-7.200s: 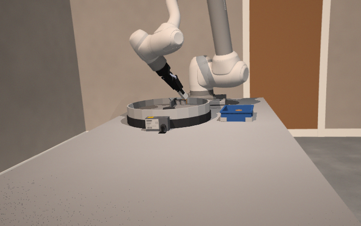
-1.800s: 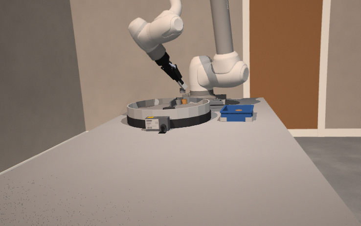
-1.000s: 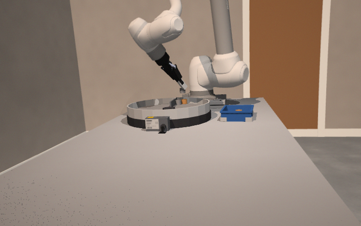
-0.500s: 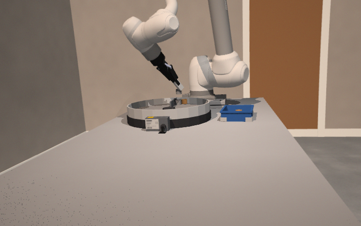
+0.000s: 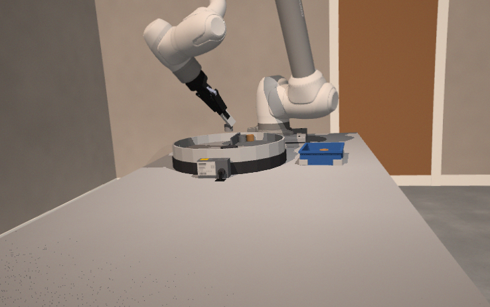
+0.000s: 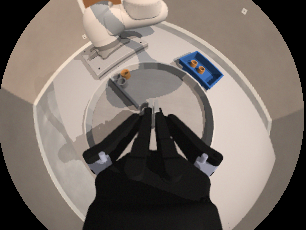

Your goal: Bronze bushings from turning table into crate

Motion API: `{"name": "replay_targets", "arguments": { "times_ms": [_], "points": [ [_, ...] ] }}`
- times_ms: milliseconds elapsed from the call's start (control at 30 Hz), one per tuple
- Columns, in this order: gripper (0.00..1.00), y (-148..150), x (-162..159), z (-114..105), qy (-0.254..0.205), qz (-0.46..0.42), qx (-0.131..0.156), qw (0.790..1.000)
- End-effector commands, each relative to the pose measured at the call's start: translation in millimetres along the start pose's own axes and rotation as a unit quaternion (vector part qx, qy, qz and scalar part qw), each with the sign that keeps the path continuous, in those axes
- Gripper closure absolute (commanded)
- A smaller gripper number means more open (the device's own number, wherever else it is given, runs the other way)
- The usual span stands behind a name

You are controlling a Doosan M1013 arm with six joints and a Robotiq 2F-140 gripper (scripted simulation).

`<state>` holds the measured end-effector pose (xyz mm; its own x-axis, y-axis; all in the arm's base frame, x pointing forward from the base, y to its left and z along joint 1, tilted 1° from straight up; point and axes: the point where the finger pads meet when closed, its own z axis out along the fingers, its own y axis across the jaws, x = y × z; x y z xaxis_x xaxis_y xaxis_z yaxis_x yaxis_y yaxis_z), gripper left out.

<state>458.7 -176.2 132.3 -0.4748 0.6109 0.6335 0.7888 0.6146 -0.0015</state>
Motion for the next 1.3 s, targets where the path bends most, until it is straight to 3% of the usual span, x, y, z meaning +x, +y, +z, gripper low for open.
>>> {"name": "replay_targets", "arguments": {
  "times_ms": [0, 1133, 1267],
  "points": [
    [1.00, 2, -3, -3, 0.000, 0.000, 0.000, 1.000],
    [1.00, 2, -3, -2, 0.000, 0.000, 0.000, 1.000],
    [1.00, 2, -13, 9, 0.000, 0.000, 0.000, 1.000]
  ]
}}
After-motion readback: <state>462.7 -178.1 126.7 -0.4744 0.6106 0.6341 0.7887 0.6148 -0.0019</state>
